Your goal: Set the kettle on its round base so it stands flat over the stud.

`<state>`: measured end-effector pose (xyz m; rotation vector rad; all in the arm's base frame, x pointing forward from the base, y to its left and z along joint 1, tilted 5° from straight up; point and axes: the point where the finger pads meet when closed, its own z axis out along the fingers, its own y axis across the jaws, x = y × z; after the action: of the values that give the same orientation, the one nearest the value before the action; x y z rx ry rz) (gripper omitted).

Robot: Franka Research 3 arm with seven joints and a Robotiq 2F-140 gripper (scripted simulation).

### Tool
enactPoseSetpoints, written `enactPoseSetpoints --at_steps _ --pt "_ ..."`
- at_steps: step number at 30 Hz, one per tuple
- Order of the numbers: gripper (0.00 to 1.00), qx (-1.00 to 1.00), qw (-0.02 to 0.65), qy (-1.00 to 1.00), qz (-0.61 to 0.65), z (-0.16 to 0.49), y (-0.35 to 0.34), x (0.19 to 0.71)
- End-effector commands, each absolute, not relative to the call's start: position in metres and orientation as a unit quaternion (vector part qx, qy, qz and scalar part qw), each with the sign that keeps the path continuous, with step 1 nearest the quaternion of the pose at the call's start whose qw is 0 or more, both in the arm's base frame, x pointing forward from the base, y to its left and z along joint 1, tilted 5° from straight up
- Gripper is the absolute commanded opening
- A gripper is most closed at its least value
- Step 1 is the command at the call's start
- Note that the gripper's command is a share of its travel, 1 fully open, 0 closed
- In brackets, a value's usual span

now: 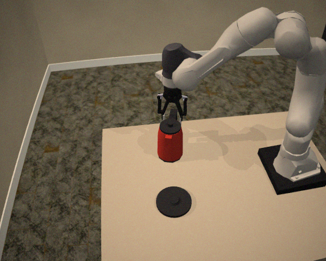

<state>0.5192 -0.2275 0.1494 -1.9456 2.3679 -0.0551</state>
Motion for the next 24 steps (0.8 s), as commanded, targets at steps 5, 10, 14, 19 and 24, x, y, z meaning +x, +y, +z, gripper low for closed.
enactPoseSetpoints --at_steps 5,10,14,19,24 --pt "0.47 -0.634 0.037 0.773 -0.019 0.1481 -0.2272 0.5195" --pt "0.00 -0.634 0.037 0.773 -0.019 0.1481 -0.2272 0.5195" --pt "0.00 -0.634 0.037 0.773 -0.019 0.1481 -0.2272 0.5195" --pt "0.00 -0.634 0.037 0.773 -0.019 0.1481 -0.2272 0.5195" --pt "0.00 -0.634 0.037 0.773 -0.019 0.1481 -0.2272 0.5195"
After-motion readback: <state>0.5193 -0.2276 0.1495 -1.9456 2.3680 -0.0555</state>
